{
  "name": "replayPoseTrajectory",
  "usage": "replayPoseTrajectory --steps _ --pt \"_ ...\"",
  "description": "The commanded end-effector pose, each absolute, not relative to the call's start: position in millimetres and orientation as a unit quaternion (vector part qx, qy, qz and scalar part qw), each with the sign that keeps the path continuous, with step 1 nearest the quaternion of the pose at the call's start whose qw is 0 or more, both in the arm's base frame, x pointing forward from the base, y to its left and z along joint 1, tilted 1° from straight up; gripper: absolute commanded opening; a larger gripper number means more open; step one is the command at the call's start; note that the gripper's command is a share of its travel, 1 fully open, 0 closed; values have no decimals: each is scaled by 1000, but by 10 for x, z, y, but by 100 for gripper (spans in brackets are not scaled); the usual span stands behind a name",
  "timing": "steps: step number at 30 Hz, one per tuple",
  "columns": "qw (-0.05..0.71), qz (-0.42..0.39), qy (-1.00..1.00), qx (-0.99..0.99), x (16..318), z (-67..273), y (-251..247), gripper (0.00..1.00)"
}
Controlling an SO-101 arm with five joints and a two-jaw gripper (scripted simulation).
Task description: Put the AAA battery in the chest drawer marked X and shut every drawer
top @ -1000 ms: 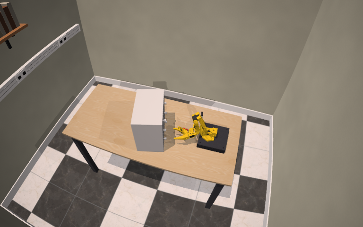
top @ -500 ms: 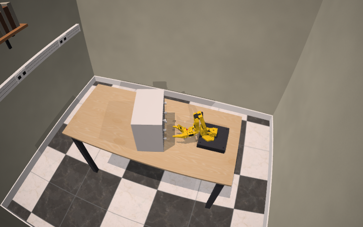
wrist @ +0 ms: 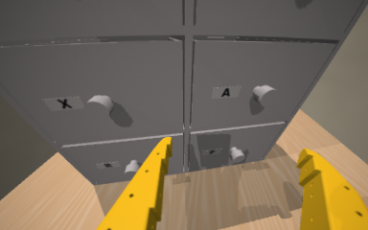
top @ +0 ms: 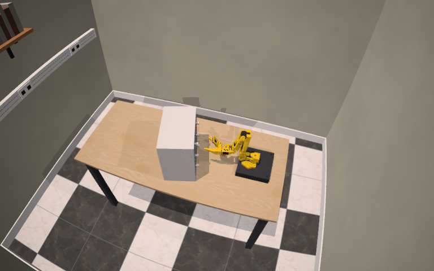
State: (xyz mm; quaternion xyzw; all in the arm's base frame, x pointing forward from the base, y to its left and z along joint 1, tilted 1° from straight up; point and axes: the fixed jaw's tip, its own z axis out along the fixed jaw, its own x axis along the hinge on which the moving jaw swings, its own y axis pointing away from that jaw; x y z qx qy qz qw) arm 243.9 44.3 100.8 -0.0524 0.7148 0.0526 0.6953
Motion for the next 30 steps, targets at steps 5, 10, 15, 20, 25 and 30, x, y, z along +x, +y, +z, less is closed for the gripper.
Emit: replayPoseTrajectory --steps 5,10,15,20,25,30 --pt "710 0 704 9 2463 1246 47 50" --pt "710 0 704 9 2463 1246 47 50" --pt "710 0 704 9 2463 1246 47 50" --pt "710 0 704 9 2463 1246 47 50" --pt "710 0 704 9 2463 1246 47 50" --pt "710 0 704 9 2463 1246 47 50"
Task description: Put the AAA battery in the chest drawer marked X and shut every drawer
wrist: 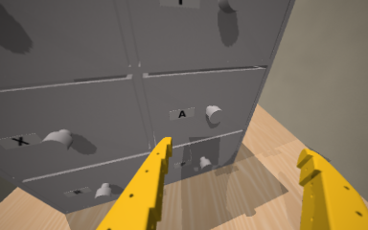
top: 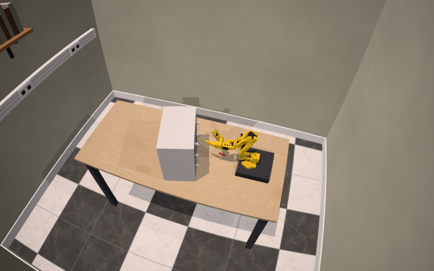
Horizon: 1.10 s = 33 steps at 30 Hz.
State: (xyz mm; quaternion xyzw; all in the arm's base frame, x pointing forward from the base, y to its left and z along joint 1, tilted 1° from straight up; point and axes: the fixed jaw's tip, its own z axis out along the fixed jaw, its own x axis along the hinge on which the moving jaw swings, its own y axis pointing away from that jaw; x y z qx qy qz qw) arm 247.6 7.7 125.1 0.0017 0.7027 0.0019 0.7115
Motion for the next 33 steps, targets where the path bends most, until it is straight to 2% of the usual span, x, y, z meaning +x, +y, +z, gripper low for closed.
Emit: replayPoseTrajectory --steps 1,33 --pt "710 0 704 9 2463 1246 47 50" --pt "710 -3 704 12 2455 1236 23 50"
